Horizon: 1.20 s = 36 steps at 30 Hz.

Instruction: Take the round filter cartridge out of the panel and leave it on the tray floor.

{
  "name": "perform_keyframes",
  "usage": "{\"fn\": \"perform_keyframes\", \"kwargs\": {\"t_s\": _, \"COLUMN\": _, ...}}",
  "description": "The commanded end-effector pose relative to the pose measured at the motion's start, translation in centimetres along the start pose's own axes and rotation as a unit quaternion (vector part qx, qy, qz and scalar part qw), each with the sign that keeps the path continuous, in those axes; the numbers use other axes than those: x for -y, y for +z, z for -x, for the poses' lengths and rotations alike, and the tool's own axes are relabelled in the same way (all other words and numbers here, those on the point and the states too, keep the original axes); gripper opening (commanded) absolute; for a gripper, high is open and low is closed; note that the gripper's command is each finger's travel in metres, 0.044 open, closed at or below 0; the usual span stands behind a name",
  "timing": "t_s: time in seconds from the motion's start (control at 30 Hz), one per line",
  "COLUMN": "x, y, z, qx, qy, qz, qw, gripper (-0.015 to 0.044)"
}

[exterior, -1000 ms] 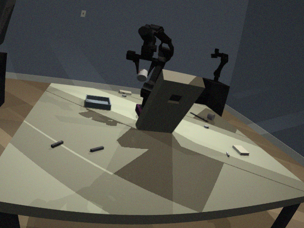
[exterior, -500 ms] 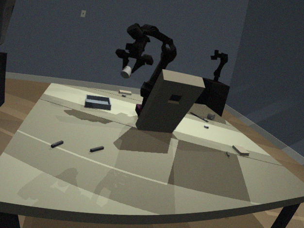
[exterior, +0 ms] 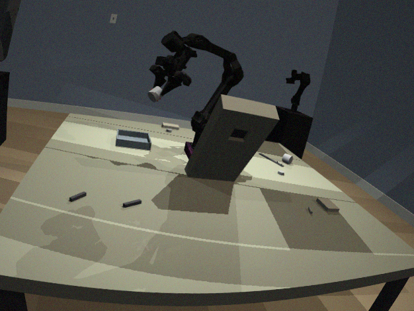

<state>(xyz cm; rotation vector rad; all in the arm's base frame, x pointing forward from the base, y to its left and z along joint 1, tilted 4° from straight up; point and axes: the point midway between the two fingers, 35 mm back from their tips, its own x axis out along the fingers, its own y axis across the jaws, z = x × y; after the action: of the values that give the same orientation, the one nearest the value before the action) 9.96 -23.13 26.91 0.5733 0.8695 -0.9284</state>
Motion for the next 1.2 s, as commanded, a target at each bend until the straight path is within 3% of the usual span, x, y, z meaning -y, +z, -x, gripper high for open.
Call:
{"fn": "perform_keyframes", "kwargs": {"t_s": 0.0, "x": 2.1, "y": 0.0, "z": 0.0, "qx": 0.005, "qy": -0.028, "qz": -0.047, "qw": 0.998, "gripper": 0.0000}}
{"fn": "perform_keyframes", "kwargs": {"t_s": 0.23, "x": 3.0, "y": -0.1, "z": 0.0, "qx": 0.006, "qy": -0.038, "qz": -0.065, "qw": 0.997, "gripper": 0.0000}}
{"fn": "perform_keyframes", "kwargs": {"t_s": 0.53, "x": 7.3, "y": -1.9, "z": -2.8, "qx": 0.006, "qy": -0.079, "qz": -0.131, "qw": 0.988, "gripper": 0.0000}}
{"fn": "perform_keyframes", "kwargs": {"t_s": 1.17, "x": 16.0, "y": -9.7, "z": -7.4, "qx": 0.006, "qy": -0.168, "qz": -0.281, "qw": 0.945, "gripper": 0.0000}}
